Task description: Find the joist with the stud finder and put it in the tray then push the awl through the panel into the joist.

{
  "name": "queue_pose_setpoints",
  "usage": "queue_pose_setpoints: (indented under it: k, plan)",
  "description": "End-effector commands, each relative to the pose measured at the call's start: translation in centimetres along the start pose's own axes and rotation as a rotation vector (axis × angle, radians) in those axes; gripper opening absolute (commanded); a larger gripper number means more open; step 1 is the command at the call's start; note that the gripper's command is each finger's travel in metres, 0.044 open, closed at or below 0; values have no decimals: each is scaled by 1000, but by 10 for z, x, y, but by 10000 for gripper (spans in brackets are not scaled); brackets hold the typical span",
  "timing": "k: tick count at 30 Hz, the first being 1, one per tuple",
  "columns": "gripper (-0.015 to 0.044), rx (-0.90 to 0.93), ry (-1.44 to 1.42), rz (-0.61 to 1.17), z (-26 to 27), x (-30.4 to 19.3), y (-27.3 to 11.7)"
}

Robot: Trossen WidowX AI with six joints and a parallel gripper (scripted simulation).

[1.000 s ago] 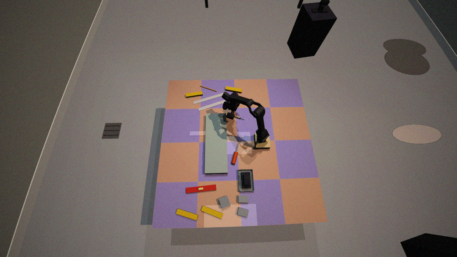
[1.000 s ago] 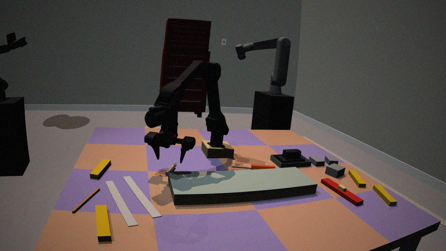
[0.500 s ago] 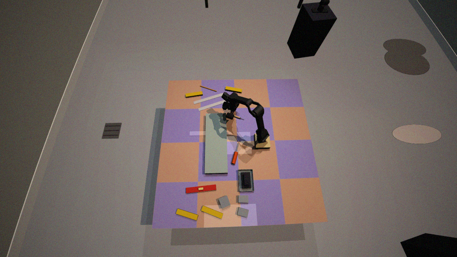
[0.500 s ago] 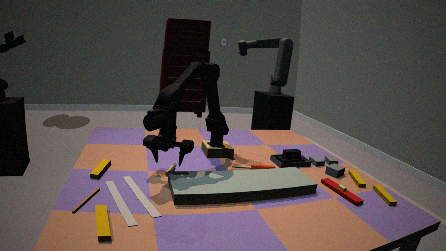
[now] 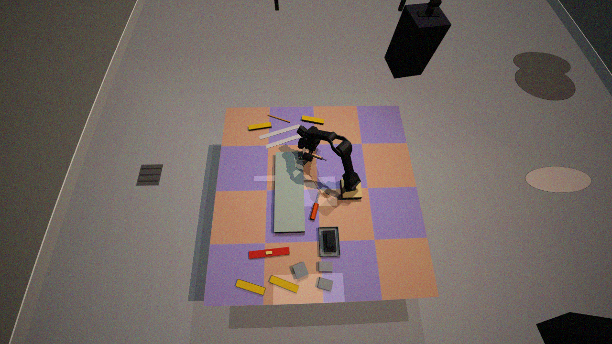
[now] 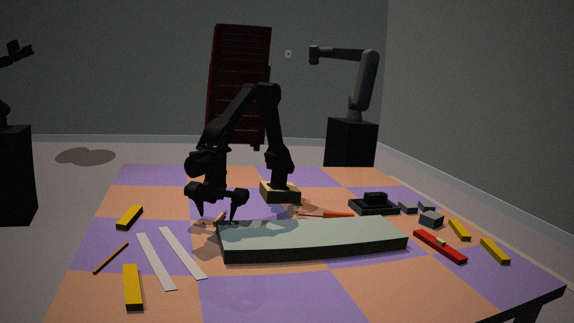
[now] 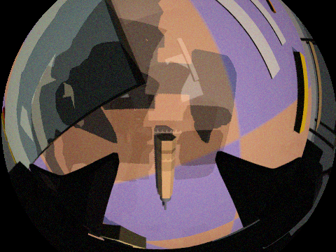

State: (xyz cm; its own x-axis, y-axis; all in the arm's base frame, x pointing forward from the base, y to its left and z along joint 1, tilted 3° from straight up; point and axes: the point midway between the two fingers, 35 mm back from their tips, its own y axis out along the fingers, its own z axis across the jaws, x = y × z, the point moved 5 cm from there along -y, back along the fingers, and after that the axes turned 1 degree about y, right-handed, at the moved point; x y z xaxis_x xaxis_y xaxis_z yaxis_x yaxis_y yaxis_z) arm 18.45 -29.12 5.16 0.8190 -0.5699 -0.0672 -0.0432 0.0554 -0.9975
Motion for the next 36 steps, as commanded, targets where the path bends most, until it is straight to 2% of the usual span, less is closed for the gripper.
queue_pose_setpoints:
  k: [1,8,23,29,36]
  plan:
    - [440,0,-2,7,0,-1,9]
    - [440,0,-2,7,1,-1,15]
    - [46,0,-2,7,1,-1,15]
    - [0,0,-2,7,0,-1,14]
    - [0,0,-2,7,-2,2,-21]
